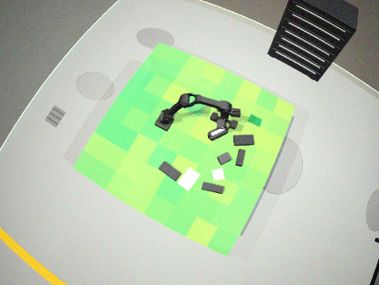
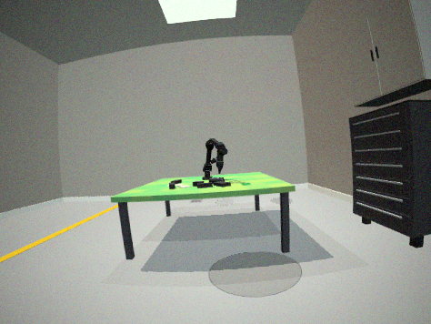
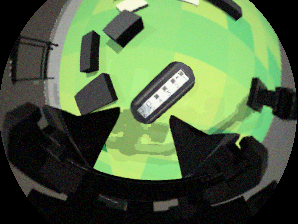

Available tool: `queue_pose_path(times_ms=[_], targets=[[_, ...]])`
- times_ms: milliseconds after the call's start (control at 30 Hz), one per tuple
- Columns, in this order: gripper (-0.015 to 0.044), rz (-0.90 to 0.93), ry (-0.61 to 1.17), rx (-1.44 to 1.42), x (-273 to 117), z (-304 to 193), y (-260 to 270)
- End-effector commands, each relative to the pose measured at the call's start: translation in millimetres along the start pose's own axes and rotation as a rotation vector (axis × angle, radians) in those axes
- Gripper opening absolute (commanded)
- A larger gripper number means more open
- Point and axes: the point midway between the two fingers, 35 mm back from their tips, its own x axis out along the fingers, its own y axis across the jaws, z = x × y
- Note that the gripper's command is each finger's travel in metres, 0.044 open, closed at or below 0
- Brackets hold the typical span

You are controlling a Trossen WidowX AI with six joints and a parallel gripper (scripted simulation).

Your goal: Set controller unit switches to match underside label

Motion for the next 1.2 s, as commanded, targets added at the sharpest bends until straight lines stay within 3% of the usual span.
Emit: queue_pose_path(times_ms=[0, 200, 1167], targets=[[0.044, -0.074, 0.045, 0.286, 1.1, -5.5, 8.6], [0.044, -0.173, 0.072, 0.616, 2.6, -12.0, 16.0], [0.044, -0.171, 0.073, 0.616, 37.3, -16.7, 12.5]])
